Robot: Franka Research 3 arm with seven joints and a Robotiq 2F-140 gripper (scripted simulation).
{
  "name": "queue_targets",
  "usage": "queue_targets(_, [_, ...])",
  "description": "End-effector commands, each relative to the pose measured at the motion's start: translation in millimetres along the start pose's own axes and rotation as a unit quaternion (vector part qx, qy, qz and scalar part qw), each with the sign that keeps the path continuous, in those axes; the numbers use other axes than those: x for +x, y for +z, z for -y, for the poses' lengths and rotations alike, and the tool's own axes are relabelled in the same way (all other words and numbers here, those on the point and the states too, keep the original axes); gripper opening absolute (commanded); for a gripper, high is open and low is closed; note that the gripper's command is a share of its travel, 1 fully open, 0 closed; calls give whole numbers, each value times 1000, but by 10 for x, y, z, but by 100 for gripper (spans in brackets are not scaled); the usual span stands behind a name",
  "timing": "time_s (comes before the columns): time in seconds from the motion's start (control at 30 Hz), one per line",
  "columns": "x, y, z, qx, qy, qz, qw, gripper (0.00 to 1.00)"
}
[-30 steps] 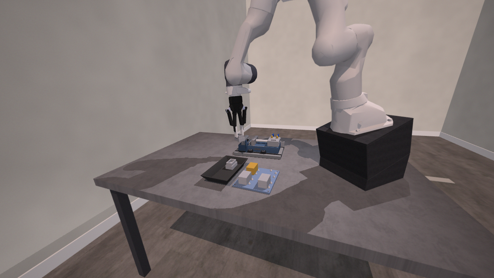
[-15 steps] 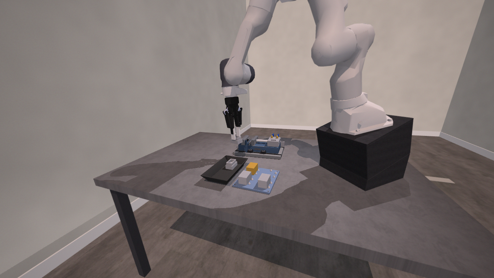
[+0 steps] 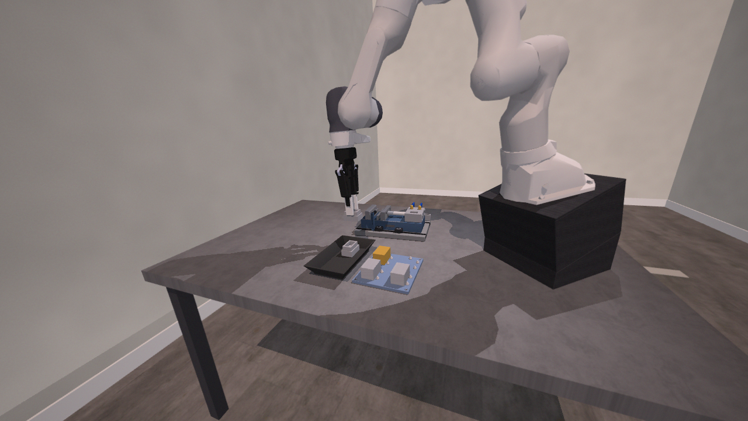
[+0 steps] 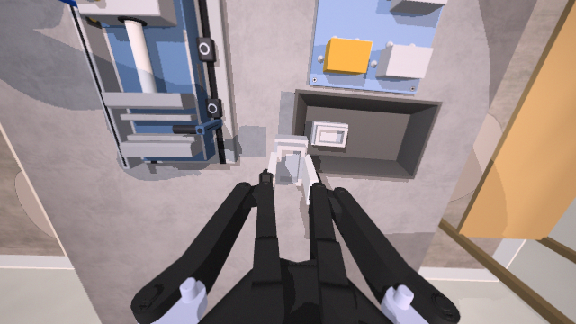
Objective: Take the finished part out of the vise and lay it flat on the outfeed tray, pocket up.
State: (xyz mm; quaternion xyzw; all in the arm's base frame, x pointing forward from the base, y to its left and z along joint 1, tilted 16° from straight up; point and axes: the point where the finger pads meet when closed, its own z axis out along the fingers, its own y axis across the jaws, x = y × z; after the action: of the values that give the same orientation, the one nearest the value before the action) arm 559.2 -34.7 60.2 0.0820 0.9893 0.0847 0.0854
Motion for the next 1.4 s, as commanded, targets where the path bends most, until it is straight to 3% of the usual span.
queue_targets(0.0, [7,4,-82,-3,-84,0,996,0])
queue_targets(0.23, [10,1,-219,-2,-140,0,990,0])
queue_targets(0.73, [36,-20,-675,1,-323,3,947,0])
queue_targets(0.8, [36,-20,-675,1,-323,3,947,0])
queue_targets(0.83, [42,-25,-748,1,-351,4,936,0])
queue_targets(1.3, [88,-58,-1134,5,-496,8,868,0])
queue_targets(1.37, [88,-58,-1134,5,-496,8,868,0])
